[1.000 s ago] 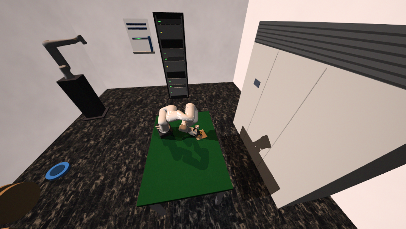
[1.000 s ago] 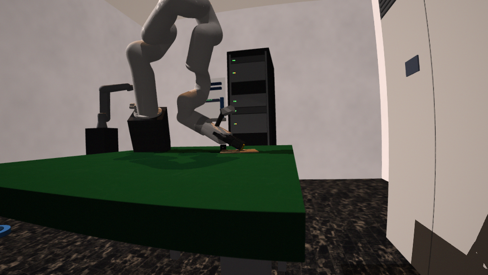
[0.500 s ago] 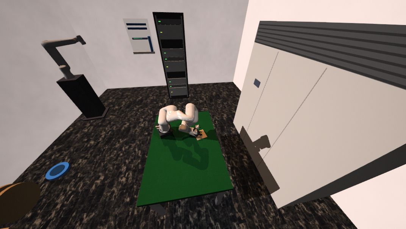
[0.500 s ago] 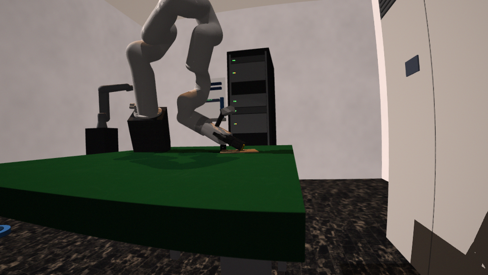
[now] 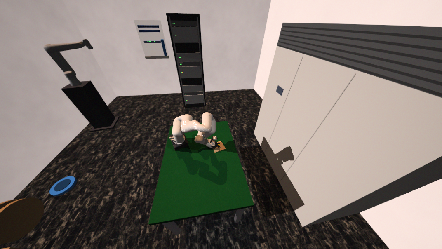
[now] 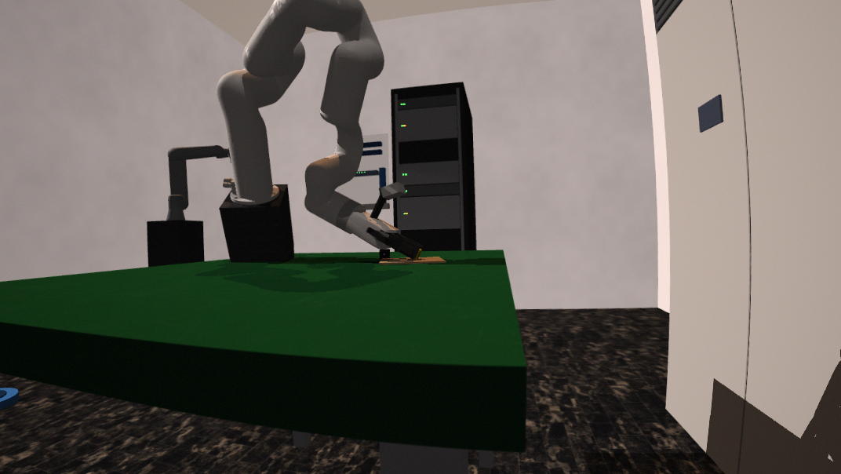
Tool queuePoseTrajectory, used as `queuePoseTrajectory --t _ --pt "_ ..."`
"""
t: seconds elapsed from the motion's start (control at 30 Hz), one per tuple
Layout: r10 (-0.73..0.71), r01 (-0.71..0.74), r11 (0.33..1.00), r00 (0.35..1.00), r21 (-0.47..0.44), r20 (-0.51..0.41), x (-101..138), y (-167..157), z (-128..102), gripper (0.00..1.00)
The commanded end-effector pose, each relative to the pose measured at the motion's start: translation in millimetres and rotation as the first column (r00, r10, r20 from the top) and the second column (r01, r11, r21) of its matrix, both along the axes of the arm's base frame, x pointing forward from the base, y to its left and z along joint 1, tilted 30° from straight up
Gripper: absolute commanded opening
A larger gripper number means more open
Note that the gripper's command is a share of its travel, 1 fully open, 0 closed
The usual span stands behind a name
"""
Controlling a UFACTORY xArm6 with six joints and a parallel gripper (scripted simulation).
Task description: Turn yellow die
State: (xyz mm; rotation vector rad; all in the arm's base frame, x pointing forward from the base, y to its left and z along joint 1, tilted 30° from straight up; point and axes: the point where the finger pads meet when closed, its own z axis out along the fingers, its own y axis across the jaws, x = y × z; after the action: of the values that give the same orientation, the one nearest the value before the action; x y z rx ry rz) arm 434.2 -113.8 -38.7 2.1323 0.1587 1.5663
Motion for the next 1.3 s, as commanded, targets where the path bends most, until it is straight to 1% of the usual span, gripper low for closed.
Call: queuePoseTrajectory --t 0.0,0.3,0.33,0.4,0.43,0.5,0.53,0.6,0.63,0.7,0.73,1.27 --pt "0.001 -0.001 1.000 1.000 0.000 0.001 0.3 0.3 0.5 0.21" --pt "0.001 -0.001 1.000 1.000 0.000 0.001 0.3 0.3 0.5 0.21" --pt "0.001 -0.001 1.000 1.000 0.000 0.001 0.3 0.3 0.5 0.25" --pt "0.001 -0.001 1.000 1.000 0.000 0.001 0.3 0.3 0.5 0.25" --pt "0.001 -0.001 1.000 1.000 0.000 0.001 0.3 0.3 0.5 0.29" --pt "0.001 -0.001 1.000 1.000 0.000 0.001 0.3 0.3 0.5 0.29" --pt "0.001 -0.001 1.000 1.000 0.000 0.001 0.3 0.3 0.5 0.33" --pt "0.001 -0.001 1.000 1.000 0.000 0.001 0.3 0.3 0.5 0.33" --pt "0.001 -0.001 1.000 1.000 0.000 0.001 0.3 0.3 0.5 0.37" --pt "0.001 -0.001 1.000 1.000 0.000 0.001 0.3 0.3 0.5 0.37" --pt "0.001 -0.001 1.000 1.000 0.000 0.001 0.3 0.3 0.5 0.42" --pt "0.001 -0.001 1.000 1.000 0.000 0.001 0.3 0.3 0.5 0.42"
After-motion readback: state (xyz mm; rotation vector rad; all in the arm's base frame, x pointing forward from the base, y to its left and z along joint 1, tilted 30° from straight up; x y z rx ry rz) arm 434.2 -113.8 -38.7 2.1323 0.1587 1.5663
